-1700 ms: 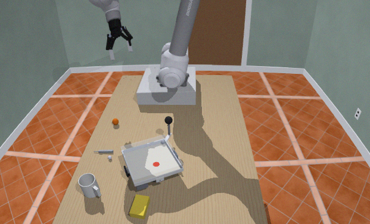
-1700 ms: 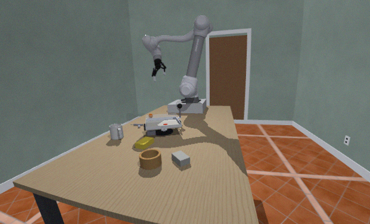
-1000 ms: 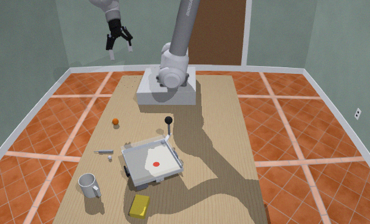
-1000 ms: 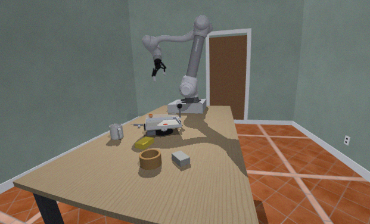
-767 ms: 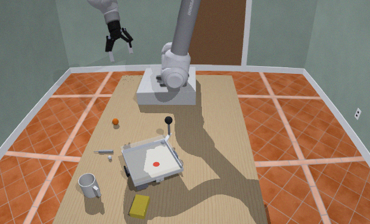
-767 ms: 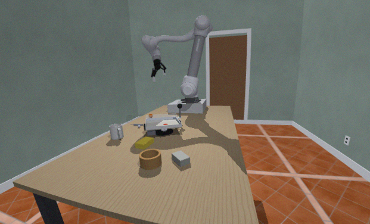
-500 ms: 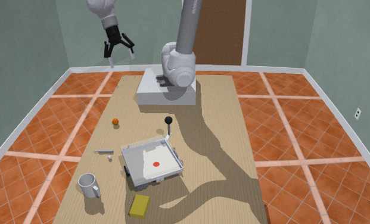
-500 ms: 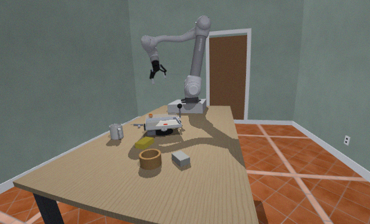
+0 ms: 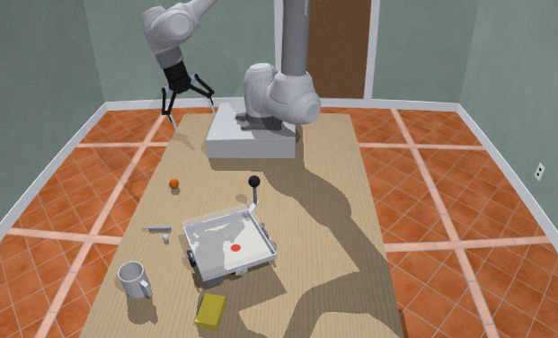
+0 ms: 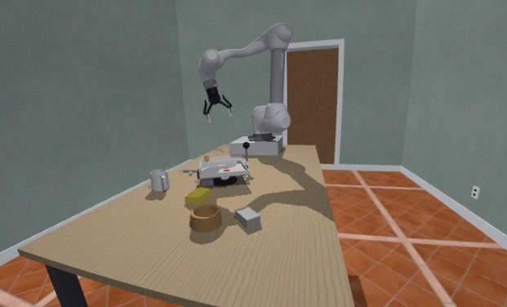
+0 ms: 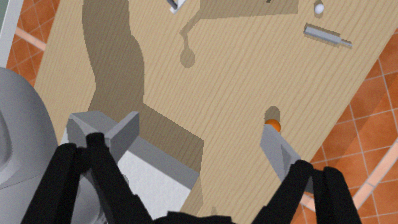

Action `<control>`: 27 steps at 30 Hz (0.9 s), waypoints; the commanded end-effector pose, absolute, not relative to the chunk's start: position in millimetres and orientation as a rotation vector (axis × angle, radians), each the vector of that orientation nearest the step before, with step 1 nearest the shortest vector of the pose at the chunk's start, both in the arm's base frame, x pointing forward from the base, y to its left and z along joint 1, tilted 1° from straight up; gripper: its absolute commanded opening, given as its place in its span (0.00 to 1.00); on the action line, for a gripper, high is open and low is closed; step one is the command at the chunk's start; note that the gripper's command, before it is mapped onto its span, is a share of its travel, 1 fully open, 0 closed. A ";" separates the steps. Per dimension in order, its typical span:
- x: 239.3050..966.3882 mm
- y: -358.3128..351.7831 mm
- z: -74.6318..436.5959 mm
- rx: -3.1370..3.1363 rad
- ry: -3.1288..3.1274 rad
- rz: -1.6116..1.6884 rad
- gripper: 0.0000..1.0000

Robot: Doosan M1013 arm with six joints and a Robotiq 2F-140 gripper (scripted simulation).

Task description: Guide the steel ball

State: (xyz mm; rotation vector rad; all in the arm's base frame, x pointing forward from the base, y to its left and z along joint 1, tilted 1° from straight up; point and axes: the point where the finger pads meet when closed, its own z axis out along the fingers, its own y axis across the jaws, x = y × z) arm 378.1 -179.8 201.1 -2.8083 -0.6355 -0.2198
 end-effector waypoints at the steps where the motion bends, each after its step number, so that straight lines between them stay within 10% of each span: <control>1: 412.7 -153.1 181.2 -2.804 -0.863 -0.127 1.00; 27: 526.7 54.4 109.6 -2.478 -1.961 0.026 1.00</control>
